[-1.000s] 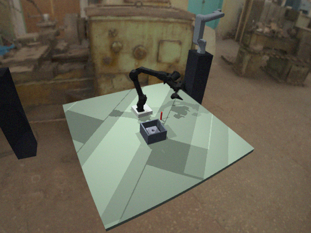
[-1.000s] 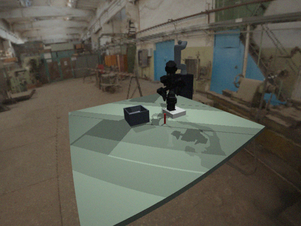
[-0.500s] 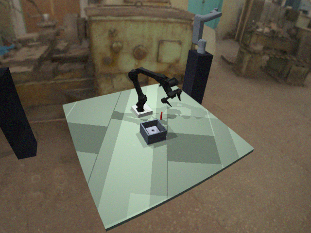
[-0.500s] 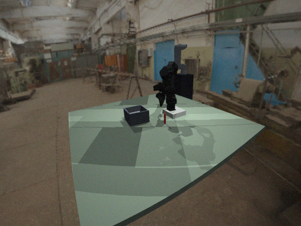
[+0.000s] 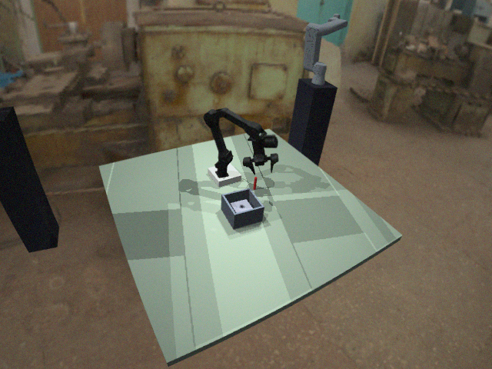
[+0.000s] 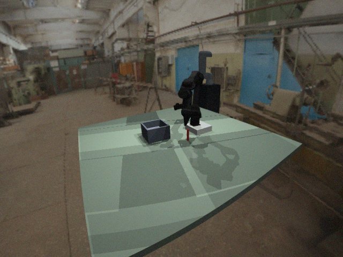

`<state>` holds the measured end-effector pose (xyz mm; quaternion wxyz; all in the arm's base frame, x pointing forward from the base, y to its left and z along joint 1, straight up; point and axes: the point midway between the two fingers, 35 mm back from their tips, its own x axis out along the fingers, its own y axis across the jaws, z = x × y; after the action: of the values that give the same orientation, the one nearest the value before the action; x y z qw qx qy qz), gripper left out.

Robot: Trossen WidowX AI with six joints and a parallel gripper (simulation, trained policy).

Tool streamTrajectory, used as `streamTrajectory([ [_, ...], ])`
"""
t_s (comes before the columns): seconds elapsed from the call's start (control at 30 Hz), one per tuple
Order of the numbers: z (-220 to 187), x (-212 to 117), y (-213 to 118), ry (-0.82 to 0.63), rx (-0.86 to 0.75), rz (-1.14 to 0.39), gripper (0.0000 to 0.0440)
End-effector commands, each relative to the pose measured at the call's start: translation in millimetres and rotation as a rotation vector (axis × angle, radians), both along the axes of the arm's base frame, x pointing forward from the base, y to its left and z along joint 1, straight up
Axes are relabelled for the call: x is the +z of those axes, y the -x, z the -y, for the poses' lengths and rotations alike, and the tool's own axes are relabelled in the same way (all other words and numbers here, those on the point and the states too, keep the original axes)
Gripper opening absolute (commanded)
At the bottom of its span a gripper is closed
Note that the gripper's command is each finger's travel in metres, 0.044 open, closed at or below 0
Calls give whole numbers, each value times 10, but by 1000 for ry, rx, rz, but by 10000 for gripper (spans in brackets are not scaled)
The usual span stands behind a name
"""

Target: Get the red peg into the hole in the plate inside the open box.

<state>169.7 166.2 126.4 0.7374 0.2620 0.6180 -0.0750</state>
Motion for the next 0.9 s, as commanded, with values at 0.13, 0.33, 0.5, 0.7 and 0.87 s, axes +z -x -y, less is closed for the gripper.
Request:
streamTrajectory([
  [0.13, 188, -344, 105, 64, -175, -110, 440],
  [0.33, 219, -605, 128, 62, -265, -139, 440],
  [0.5, 222, -818, 138, 44, -322, -145, 440],
  [0.7, 223, -1007, 161, 23, -384, -157, 409],
  [0.87, 248, -1087, 217, 22, -427, -196, 288],
])
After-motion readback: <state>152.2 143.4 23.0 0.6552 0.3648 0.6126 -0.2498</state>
